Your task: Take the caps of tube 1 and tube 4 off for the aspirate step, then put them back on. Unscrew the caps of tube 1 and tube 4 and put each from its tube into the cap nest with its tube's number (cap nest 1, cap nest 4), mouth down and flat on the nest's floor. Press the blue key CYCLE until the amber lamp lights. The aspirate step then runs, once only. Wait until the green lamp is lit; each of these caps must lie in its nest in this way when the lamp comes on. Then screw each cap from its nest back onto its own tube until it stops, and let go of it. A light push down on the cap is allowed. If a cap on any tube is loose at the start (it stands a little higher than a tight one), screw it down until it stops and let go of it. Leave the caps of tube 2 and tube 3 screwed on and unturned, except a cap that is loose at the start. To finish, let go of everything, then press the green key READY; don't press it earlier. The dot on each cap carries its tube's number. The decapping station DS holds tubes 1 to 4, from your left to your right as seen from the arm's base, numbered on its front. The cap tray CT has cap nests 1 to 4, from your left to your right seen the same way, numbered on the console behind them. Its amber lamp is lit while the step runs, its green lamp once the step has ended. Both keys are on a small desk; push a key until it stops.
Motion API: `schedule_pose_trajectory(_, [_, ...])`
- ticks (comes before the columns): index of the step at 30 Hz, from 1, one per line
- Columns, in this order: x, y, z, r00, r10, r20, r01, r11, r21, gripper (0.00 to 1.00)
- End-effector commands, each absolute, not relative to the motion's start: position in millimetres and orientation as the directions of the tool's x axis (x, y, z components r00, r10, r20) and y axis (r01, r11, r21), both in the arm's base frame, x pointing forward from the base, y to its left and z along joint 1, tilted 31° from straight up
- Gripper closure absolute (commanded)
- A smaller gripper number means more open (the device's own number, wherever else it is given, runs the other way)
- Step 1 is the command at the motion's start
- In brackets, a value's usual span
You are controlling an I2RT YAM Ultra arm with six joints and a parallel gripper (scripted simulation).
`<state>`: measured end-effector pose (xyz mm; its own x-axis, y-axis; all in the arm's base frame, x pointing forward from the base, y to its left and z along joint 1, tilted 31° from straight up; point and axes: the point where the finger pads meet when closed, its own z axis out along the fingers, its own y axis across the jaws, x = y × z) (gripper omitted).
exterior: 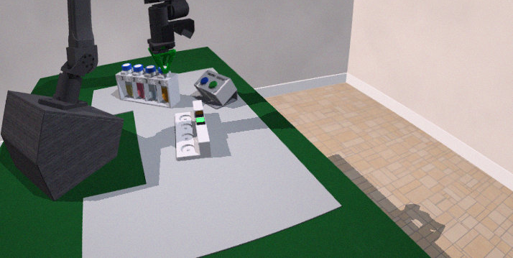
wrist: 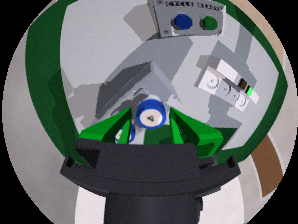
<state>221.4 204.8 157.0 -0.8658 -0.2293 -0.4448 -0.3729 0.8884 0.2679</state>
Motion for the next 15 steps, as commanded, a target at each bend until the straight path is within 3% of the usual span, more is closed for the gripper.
schedule_pose_trajectory(1, [222.1, 205.2, 159.8, -0.867, -0.216, -0.449, -0.365, 0.889, 0.276, 0.51])
schedule_pose_trajectory(8, [222.1, 205.2, 159.8, -0.867, -0.216, -0.449, -0.365, 0.889, 0.276, 0.51])
schedule_pose_trajectory(15, [221.7, 204.8, 160.7, -0.732, -0.454, -0.508, -0.590, 0.795, 0.141, 0.51])
